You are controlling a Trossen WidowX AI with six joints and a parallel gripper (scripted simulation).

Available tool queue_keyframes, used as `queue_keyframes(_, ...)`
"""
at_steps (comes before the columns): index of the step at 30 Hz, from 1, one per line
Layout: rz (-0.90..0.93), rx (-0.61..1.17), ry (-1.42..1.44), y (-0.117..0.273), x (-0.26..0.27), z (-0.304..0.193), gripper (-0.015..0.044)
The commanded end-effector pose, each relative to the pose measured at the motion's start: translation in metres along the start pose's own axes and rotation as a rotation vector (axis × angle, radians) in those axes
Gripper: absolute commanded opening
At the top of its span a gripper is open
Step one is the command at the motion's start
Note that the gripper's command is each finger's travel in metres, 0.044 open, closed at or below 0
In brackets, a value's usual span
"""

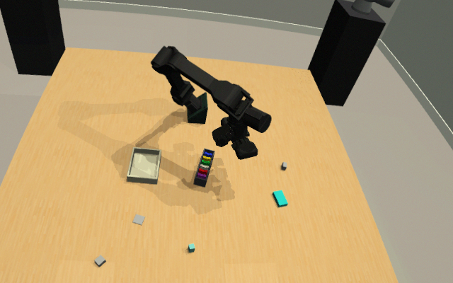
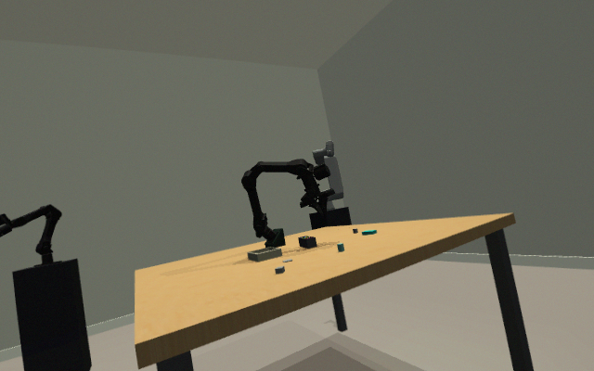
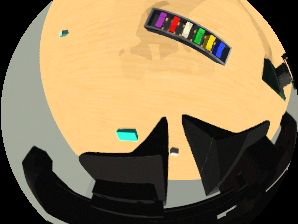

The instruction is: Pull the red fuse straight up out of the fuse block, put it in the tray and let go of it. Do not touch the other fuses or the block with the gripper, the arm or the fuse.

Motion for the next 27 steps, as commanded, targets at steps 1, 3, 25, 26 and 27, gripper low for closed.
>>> queue_keyframes(1, -0.050, -0.134, -0.307, -0.016, 0.007, 0.063, 0.0074)
queue_keyframes(3, -0.067, -0.196, -0.442, -0.023, 0.008, 0.092, 0.0074)
queue_keyframes(25, -0.072, -0.218, -0.489, -0.036, 0.002, 0.107, 0.0074)
queue_keyframes(26, -0.072, -0.218, -0.489, -0.037, 0.002, 0.107, 0.0074)
queue_keyframes(27, -0.072, -0.218, -0.489, -0.038, 0.001, 0.107, 0.0074)
Point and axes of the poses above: the point midway between the two fingers, 35 mm back from their tips, its own y axis back along the fingers, its own x axis across the jaws, z = x × y, the point moved 2 cm from there along y, back along the fingers, and after that the axes turned 9 degrees about -y, right-handed, at the moved point
